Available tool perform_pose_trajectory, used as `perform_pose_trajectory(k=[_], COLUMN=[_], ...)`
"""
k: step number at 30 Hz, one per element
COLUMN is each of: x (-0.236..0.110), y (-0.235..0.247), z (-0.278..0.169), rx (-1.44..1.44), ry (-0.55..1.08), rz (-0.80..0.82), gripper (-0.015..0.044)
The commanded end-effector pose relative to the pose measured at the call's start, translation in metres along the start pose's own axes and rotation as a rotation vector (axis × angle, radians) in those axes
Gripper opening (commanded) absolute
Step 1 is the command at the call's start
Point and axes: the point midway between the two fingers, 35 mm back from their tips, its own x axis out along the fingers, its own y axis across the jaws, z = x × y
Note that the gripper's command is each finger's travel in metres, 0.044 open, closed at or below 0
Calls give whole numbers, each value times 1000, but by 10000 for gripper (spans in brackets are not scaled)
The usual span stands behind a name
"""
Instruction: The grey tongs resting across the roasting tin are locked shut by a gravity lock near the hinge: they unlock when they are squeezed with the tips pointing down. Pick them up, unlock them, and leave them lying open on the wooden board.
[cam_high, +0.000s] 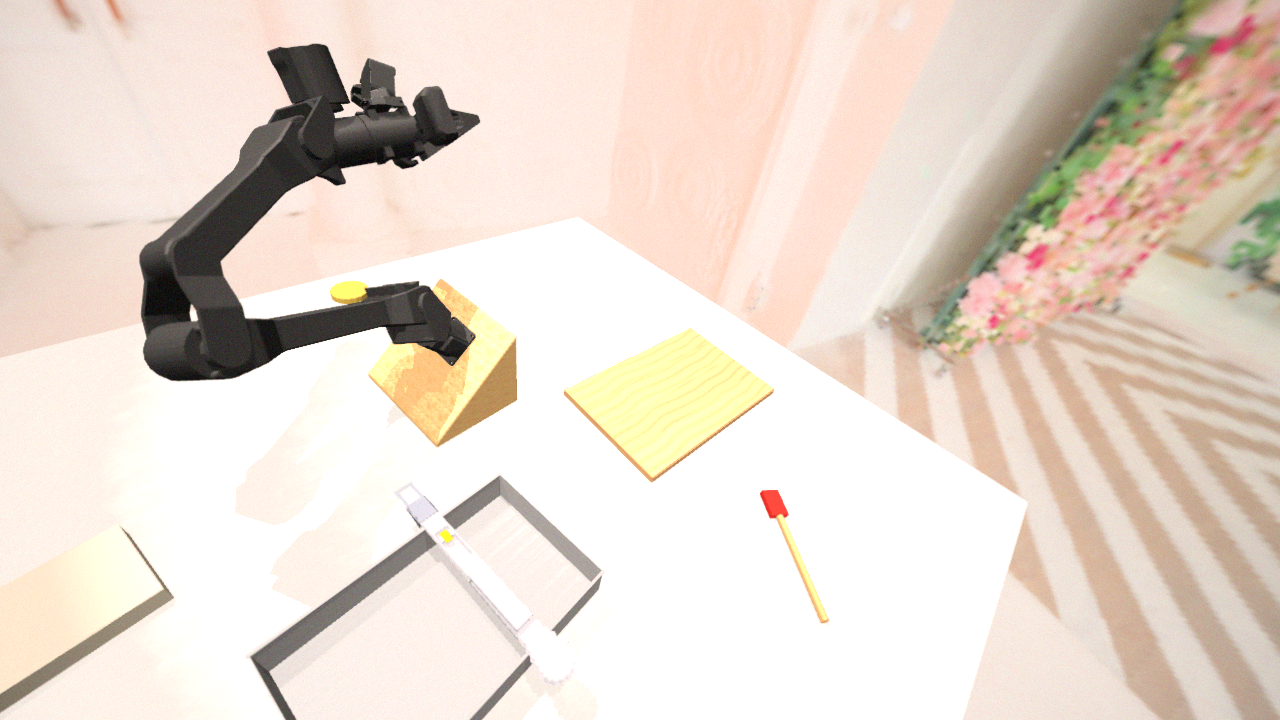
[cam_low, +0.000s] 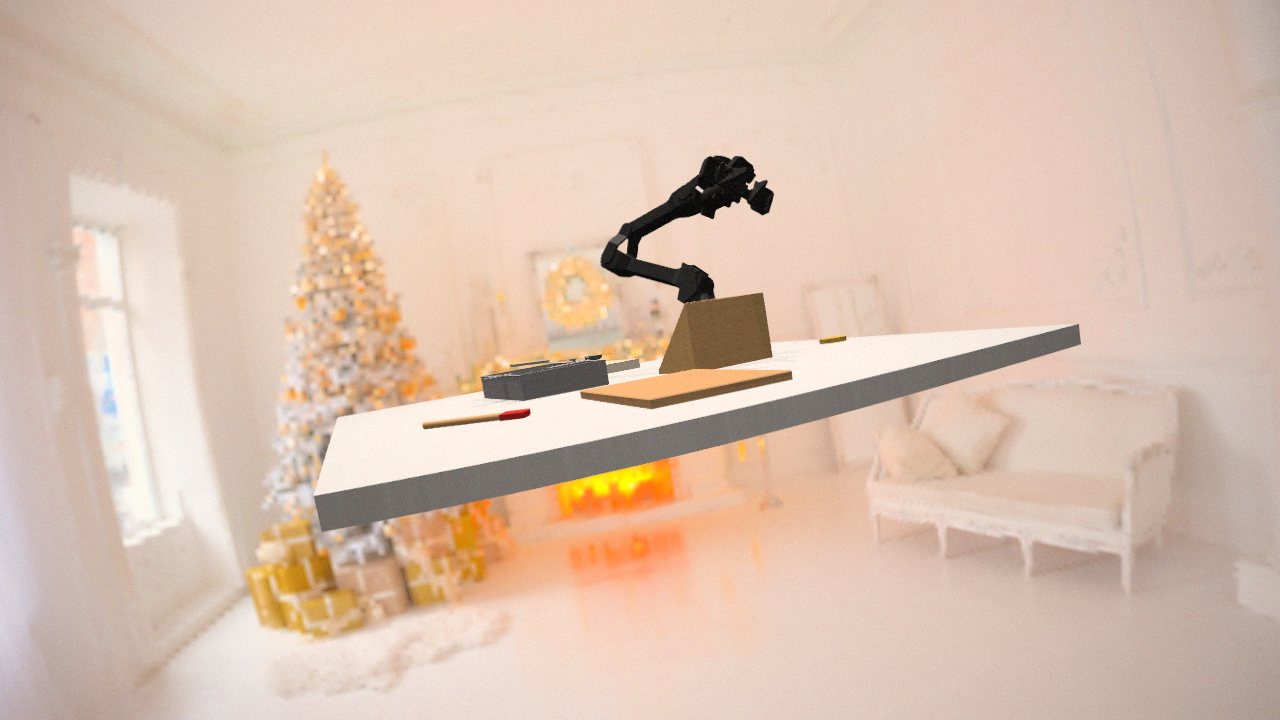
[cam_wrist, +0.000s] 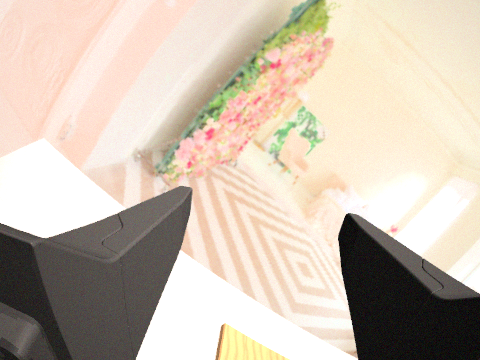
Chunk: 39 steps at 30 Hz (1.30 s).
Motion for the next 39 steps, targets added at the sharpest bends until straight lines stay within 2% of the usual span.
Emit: perform_pose_trajectory(k=[1, 6, 12, 20, 31, 35, 39], x=[16, 22, 22, -4, -86, -126, -170], y=[-46, -105, -149, -229, -294, -302, -300], z=[-12, -39, -68, -138, -249, -289, -327], rx=[307, 669, 916, 1555, 2327, 2641, 2924], ry=[115, 221, 289, 350, 263, 136, -63], rz=[-103, -256, -399, -730, -1288, -1557, -1861], gripper=[260, 260, 260, 260, 260, 260, 260])
